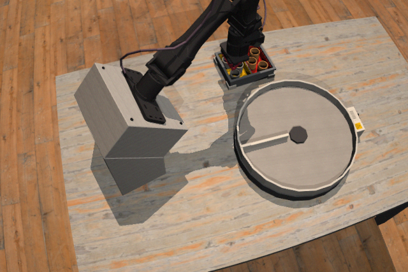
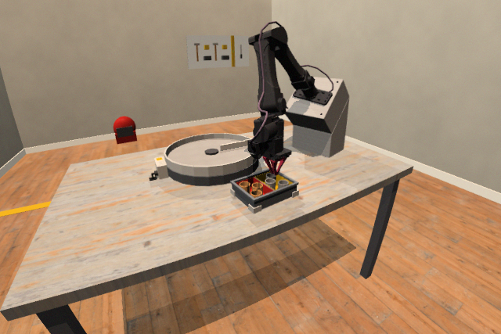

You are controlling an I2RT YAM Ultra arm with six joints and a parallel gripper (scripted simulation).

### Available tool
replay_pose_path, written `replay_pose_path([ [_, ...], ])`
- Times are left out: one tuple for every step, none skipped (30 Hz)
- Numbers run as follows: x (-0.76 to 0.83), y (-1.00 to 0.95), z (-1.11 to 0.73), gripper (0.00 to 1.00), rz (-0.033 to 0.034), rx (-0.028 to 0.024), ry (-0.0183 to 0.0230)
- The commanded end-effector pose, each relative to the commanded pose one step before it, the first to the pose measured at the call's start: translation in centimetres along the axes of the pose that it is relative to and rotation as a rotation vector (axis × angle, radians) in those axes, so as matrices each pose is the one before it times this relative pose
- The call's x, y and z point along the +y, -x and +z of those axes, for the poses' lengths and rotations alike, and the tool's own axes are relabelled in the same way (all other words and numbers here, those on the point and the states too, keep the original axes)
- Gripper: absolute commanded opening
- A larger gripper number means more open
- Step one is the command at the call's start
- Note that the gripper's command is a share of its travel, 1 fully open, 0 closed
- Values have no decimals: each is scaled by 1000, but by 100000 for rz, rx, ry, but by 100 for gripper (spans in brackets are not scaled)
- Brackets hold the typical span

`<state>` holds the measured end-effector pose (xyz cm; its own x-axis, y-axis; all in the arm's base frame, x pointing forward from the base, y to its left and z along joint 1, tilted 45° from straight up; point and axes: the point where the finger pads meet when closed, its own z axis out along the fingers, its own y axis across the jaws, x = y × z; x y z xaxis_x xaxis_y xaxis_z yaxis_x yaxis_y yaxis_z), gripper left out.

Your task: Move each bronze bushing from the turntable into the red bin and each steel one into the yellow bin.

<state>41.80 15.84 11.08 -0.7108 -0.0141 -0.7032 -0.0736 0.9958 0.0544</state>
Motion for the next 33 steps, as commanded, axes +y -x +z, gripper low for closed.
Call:
replay_pose_path([
  [245,-15,-2407,15,-209,-834,-194],
  [43,184,-526,15,104,-392,132],
  [34,149,-515,15,87,-319,109],
  [-26,-76,-440,15,-39,148,-51],
  [-33,-100,-411,15,-54,197,-69],
  [7,49,-425,15,31,-111,38],
  [18,88,-402,15,55,-192,68],
  [0,0,0,15,0,0,0],
  [0,0,0,15,0,0,0],
  [0,16,-338,15,12,-40,14],
  [-7,-12,-283,15,-6,22,-8],
  [-5,-5,-234,15,-1,4,-1],
  [9,42,-199,15,27,-90,33],
  [6,31,-145,15,20,-67,25],
  [4,22,-95,15,14,-47,17],
  [3,14,-53,15,9,-30,11],
  [2,8,-22,15,5,-16,6],
  [1,4,-4,15,2,-8,3],
  [1,2,-1,15,-195,-4,1],
  [0,1,0,15,-104,-2,1],
  [0,0,0,15,-30,1,0],
  [0,-1,0,15,-8,2,-1],
  [11,29,0,15,32,-118,42],
  [67,186,-1,15,214,-741,267],
  [0,0,0,15,0,0,0],
  [0,0,0,15,0,0,0],
  [10,27,0,15,4,-107,39],
  [0,0,0,15,-1,0,0],
  [0,0,0,15,0,0,0],
  [0,0,0,15,0,0,0],
  [0,0,0,15,0,0,0],
  [0,0,0,15,0,0,0],
  [0,0,0,15,0,0,0],
])
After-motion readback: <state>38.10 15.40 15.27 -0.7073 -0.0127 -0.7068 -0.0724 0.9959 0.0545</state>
